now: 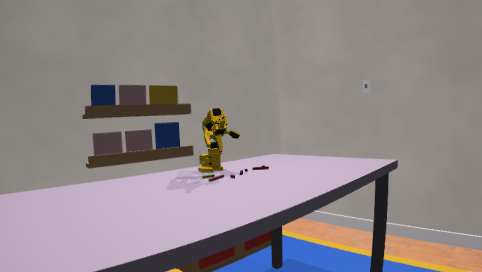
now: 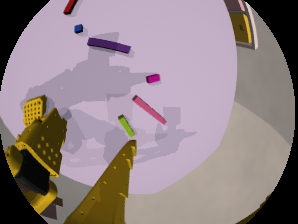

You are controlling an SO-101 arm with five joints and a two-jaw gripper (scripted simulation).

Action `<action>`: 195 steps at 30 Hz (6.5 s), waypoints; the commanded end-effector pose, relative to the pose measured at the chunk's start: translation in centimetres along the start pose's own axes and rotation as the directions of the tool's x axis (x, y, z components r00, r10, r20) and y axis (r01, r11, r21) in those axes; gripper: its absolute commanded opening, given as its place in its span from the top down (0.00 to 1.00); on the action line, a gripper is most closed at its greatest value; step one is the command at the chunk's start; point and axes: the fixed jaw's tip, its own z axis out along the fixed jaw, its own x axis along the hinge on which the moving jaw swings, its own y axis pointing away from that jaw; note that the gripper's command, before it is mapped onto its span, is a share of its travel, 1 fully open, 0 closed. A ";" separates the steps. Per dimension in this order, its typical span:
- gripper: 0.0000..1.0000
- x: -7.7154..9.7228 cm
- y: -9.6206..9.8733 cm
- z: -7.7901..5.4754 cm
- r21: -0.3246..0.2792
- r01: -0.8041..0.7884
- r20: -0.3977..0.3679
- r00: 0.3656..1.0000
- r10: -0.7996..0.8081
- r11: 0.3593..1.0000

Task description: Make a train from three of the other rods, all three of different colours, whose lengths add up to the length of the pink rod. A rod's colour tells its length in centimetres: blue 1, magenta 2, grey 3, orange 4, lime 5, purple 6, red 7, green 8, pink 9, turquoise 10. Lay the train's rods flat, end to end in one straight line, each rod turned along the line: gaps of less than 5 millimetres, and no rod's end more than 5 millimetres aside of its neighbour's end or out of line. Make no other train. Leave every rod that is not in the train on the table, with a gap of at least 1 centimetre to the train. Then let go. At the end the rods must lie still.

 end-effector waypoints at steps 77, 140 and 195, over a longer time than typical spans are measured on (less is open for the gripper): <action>0.00 -7.5 0.4 -0.8 0.015 0.463 0.178 0.871 -0.458 0.886; 0.00 -7.5 0.2 -0.9 0.024 0.462 0.178 0.871 -0.459 0.887; 0.00 -14.1 8.1 -3.7 0.194 0.881 0.348 0.349 -0.870 0.431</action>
